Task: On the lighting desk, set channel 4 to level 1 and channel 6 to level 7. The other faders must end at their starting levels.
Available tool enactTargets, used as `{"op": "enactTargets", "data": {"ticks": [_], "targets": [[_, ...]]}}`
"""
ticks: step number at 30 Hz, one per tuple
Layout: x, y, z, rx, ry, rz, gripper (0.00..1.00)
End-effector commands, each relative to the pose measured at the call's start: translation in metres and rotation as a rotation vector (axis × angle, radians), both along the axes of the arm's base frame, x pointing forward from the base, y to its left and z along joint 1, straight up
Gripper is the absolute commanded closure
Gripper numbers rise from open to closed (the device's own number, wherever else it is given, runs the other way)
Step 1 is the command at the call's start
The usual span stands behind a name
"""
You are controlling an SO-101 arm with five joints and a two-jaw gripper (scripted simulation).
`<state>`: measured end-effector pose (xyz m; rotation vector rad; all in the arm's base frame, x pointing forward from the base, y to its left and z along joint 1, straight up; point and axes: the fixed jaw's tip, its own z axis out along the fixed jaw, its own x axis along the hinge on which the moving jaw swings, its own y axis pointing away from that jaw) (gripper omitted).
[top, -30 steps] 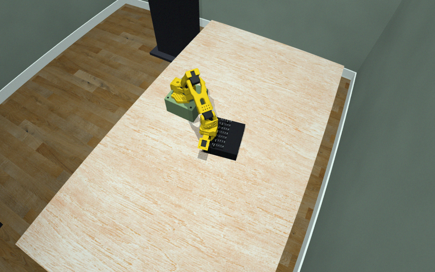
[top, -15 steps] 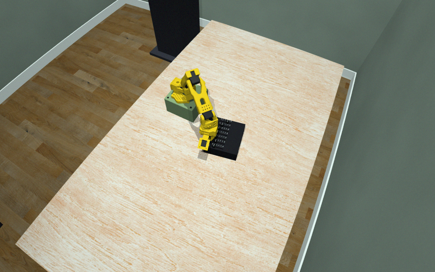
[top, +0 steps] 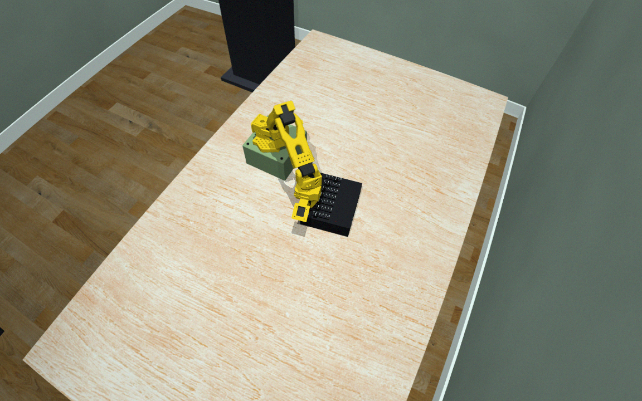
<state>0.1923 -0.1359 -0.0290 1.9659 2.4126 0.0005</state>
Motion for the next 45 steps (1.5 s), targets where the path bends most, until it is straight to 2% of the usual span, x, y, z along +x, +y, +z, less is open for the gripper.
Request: {"op": "enactTargets", "data": {"ticks": [1, 45], "targets": [[-0.0014, 0.0022, -0.0035, 0.014, 0.017, 0.000, 1.00], [0.0071, 0.0037, -0.0016, 0.014, 0.017, 0.000, 1.00]]}}
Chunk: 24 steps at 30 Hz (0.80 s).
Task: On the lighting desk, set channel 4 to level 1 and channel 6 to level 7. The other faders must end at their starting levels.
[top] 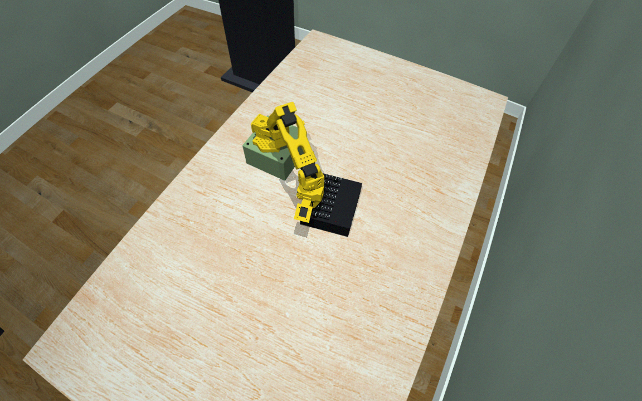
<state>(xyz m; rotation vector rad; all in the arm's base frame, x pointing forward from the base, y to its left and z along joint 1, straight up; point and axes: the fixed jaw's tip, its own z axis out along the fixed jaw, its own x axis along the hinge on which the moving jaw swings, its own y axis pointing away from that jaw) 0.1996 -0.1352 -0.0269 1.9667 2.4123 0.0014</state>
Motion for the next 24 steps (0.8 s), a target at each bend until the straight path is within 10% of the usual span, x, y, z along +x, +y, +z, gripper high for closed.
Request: {"op": "enactTargets", "data": {"ticks": [1, 24], "targets": [[0.0000, 0.0030, -0.0036, 0.014, 0.018, 0.000, 1.00], [0.0031, 0.0037, -0.0036, 0.014, 0.018, 0.000, 1.00]]}}
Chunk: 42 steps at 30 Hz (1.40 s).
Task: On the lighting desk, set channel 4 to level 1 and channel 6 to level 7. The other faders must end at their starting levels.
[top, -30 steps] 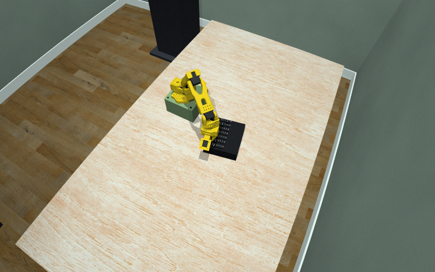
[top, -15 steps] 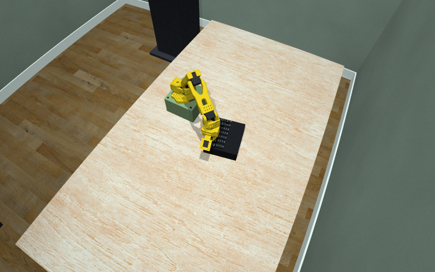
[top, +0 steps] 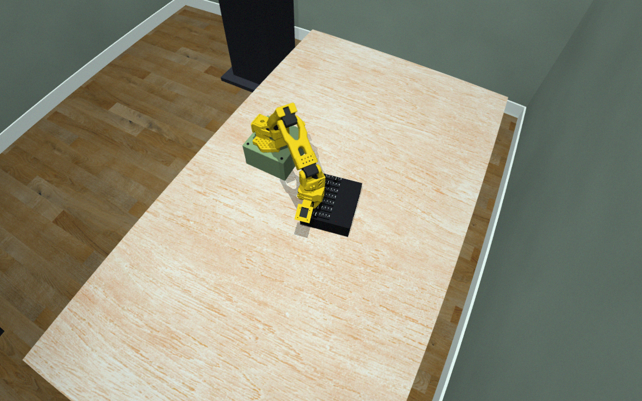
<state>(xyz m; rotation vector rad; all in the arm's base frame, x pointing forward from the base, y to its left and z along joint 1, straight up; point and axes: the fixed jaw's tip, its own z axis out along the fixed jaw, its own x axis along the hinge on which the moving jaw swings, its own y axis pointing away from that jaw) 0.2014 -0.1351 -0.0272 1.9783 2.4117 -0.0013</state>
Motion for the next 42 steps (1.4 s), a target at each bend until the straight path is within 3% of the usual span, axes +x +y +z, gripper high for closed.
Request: {"op": "enactTargets", "data": {"ticks": [1, 42], "targets": [[0.0013, 0.0035, -0.0033, 0.011, 0.011, 0.006, 1.00], [0.0090, 0.0058, -0.0022, 0.011, 0.011, 0.006, 1.00]]}}
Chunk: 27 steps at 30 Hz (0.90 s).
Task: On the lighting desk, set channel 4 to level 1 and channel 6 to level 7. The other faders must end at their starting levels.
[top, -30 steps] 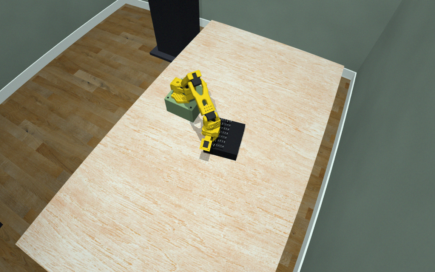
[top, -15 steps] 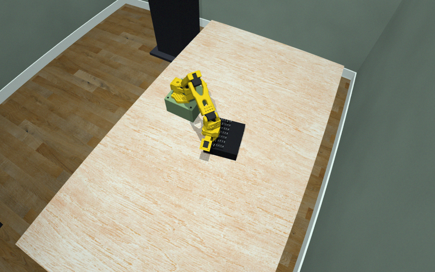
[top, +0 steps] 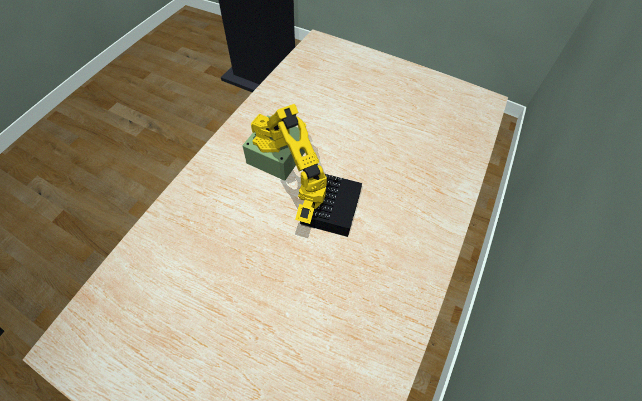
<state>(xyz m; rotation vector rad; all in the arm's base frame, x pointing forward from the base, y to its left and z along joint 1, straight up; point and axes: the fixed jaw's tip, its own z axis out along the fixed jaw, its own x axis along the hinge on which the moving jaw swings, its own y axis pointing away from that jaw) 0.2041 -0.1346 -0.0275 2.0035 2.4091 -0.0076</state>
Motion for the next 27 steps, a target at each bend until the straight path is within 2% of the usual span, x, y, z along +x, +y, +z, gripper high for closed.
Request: {"op": "enactTargets", "data": {"ticks": [1, 27], "targets": [[0.0067, 0.0055, -0.0020, 0.005, -0.002, 0.020, 1.00], [0.0102, 0.0065, -0.0014, 0.005, -0.002, 0.020, 1.00]]}}
